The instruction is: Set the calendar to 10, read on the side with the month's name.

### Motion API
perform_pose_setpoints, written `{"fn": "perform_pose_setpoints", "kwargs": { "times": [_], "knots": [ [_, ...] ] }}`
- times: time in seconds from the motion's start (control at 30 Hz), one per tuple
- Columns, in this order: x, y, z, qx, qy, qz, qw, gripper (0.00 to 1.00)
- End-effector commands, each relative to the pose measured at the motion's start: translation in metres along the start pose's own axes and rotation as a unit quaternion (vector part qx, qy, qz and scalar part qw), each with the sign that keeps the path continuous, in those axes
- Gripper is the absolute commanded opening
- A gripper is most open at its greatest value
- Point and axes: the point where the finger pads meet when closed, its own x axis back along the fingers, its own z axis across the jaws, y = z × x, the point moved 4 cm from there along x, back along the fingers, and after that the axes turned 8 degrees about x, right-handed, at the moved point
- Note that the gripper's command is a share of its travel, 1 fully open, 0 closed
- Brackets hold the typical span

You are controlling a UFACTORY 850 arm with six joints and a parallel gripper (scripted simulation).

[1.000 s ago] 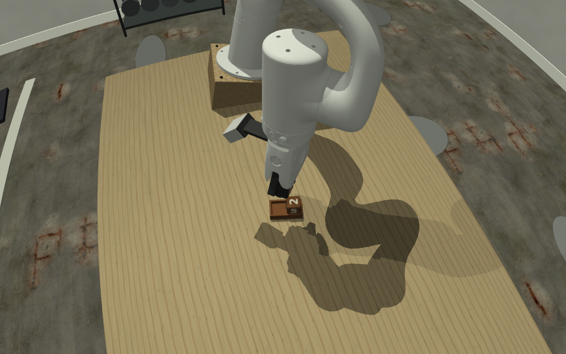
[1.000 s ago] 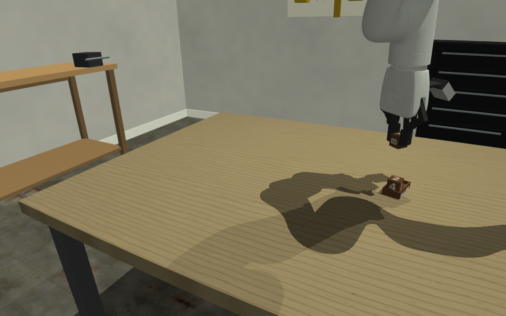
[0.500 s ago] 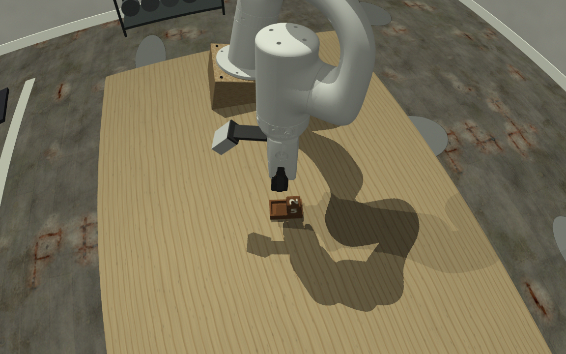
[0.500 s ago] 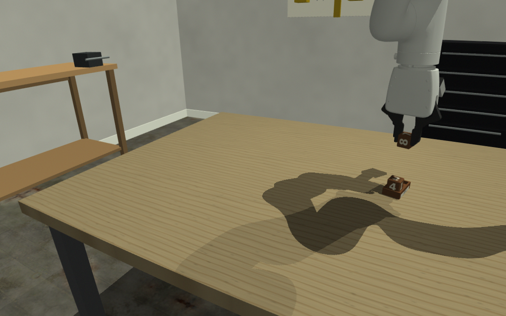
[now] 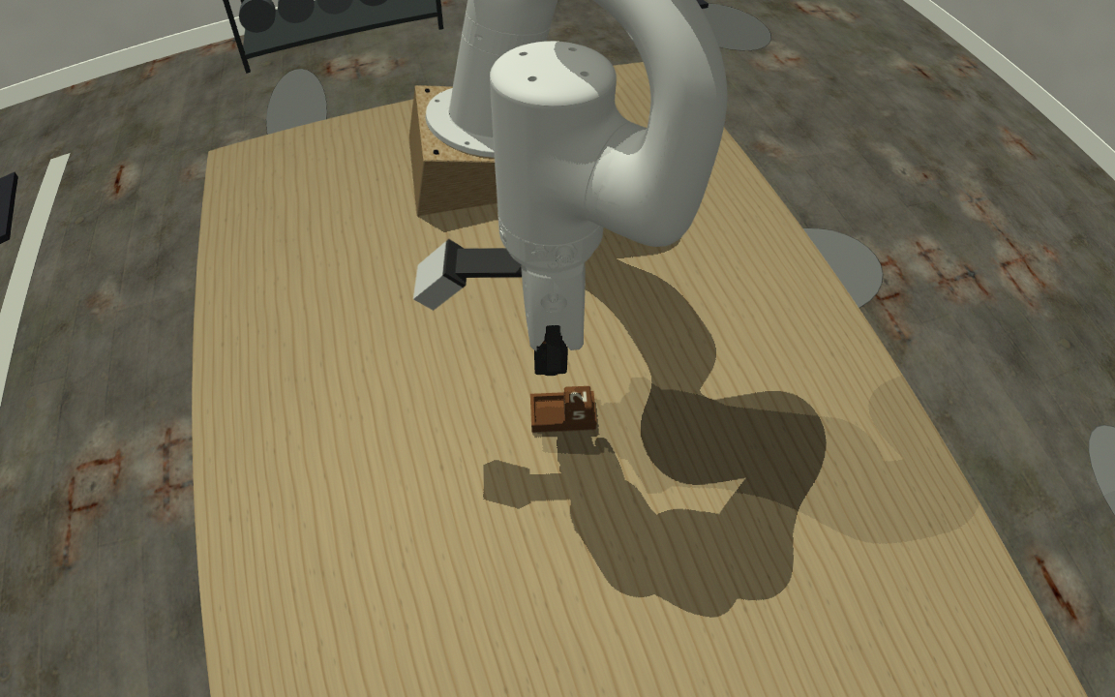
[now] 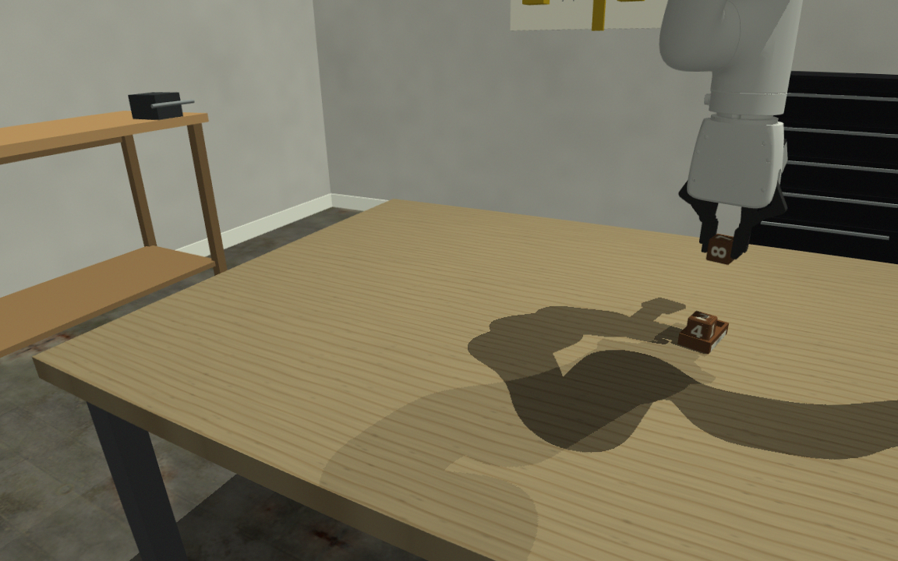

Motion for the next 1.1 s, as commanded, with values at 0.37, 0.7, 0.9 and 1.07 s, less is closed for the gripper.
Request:
{"fn": "perform_pose_setpoints", "kwargs": {
  "times": [0.37,0.7,0.9,1.07],
  "knots": [
    [-0.007,0.0,-0.001,0.0,-0.002,-0.001,1.0,0.27],
    [-0.033,0.0,0.0,0.0,-0.002,-0.001,1.0,0.27],
    [-0.052,-0.001,0.0,0.0,-0.002,-0.001,1.0,0.27],
    [-0.063,-0.001,0.0,0.0,-0.002,-0.001,1.0,0.27]
  ]
}}
